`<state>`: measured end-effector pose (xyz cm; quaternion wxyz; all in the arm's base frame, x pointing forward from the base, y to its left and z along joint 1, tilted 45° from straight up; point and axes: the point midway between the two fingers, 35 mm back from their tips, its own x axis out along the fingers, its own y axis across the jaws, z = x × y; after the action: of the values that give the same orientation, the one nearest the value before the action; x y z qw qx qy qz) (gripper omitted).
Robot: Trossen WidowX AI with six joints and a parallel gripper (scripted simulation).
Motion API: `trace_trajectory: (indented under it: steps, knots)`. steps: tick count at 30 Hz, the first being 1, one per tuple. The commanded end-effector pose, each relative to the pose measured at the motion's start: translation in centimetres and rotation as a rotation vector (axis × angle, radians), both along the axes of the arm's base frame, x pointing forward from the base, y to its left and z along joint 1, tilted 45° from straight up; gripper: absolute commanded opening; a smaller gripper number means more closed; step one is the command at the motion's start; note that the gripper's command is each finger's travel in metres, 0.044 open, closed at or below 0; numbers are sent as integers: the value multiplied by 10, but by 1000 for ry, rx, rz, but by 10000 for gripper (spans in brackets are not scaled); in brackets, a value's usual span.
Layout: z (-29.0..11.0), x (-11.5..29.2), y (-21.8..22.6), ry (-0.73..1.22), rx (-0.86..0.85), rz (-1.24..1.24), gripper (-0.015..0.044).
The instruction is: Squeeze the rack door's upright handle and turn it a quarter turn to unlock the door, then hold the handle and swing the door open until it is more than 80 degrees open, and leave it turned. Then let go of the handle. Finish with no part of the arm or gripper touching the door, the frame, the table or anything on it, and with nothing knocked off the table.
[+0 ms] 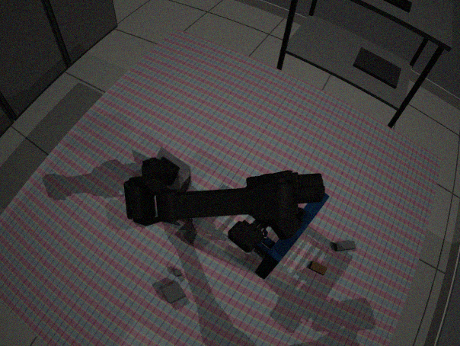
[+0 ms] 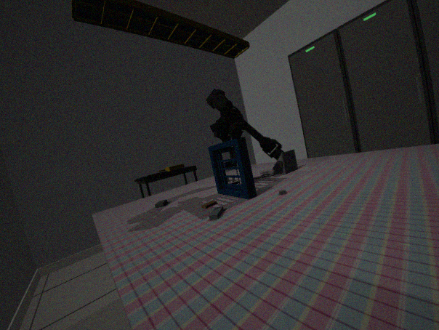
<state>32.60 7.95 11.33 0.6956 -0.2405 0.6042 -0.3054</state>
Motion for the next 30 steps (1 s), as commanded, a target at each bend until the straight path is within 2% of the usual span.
trace_trajectory:
  steps: [1,13,19,30]
  knots:
    - [-8,-1,-6,34,1,-12,286]
    - [-19,0,-18,85,18,-37,286]
    - [-19,0,-18,85,18,-37,128]
    - [-19,0,-18,85,18,-37,55]
